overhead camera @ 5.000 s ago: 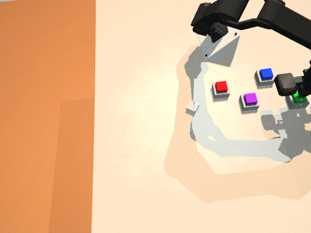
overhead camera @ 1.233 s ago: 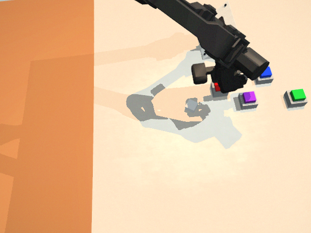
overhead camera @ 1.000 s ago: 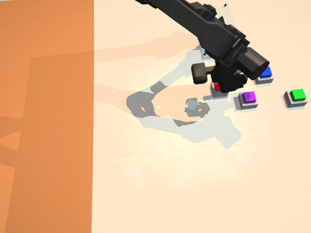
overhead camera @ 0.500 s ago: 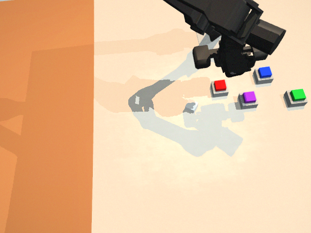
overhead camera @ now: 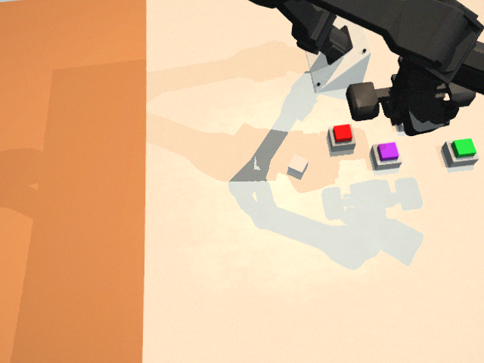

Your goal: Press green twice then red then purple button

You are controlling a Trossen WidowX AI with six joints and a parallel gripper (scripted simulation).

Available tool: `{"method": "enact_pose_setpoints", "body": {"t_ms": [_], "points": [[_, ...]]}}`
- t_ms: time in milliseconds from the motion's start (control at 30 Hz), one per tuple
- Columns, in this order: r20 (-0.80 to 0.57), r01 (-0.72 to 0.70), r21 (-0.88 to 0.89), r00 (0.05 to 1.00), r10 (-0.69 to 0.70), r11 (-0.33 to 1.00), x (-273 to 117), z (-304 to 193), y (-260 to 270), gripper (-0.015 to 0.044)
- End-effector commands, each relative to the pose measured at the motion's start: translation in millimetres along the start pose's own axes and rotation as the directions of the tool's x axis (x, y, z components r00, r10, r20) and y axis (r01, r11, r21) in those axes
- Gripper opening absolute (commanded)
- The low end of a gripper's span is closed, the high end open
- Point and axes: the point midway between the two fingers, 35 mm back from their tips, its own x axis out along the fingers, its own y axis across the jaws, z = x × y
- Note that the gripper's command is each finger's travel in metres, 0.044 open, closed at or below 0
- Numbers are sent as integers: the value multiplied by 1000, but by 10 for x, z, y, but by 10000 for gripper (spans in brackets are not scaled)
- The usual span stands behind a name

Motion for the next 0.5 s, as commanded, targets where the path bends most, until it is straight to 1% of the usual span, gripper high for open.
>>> {"method": "enact_pose_setpoints", "body": {"t_ms": [0, 67, 100, 200, 233, 467], "points": [[-1, -5, 9, 1000, 5, 1000, 1, 58, 87, 20], [-1, -5, 9, 1000, 5, 1000, 27, 61, 88, 20], [0, -5, 9, 1000, 5, 1000, 105, 67, 92, 20], [0, -4, 10, 1000, 4, 1000, 518, 69, 91, 20], [0, -3, 10, 1000, 3, 1000, 593, 62, 86, 20], [0, -3, 10, 1000, 3, 1000, 643, 61, 85, 20]]}}
